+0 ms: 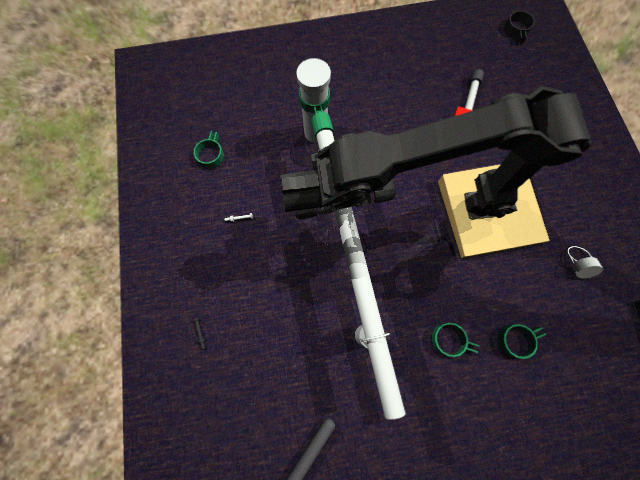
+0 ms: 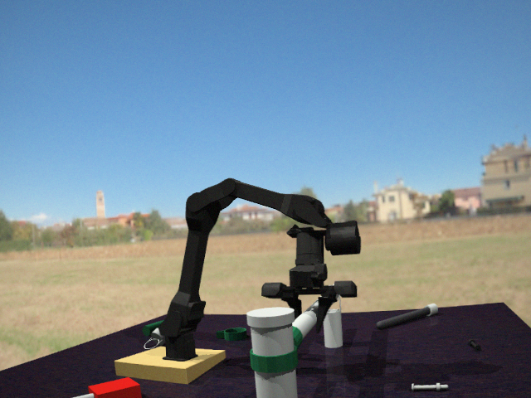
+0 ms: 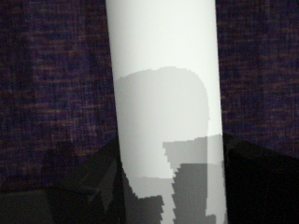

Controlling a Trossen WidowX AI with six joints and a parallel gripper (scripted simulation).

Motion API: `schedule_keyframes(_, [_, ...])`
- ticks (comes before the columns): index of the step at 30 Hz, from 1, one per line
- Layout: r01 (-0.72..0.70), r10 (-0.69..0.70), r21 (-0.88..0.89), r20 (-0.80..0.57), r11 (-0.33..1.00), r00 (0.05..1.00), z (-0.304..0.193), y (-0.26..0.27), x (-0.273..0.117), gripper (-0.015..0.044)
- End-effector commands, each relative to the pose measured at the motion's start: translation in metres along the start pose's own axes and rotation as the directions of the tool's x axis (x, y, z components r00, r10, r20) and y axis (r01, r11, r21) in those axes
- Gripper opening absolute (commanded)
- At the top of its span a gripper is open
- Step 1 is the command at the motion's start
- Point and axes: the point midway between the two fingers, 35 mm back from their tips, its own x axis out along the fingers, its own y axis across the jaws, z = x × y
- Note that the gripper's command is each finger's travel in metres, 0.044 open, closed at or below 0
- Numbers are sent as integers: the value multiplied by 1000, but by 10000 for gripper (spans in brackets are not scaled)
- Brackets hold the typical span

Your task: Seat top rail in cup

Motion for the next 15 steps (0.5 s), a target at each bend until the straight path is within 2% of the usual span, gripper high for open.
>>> schedule_keyframes(1, [0,0,3,15,1000,1000,5,0,0,0])
schedule_keyframes(15, [0,0,0,0,1000,1000,0,0,0,0])
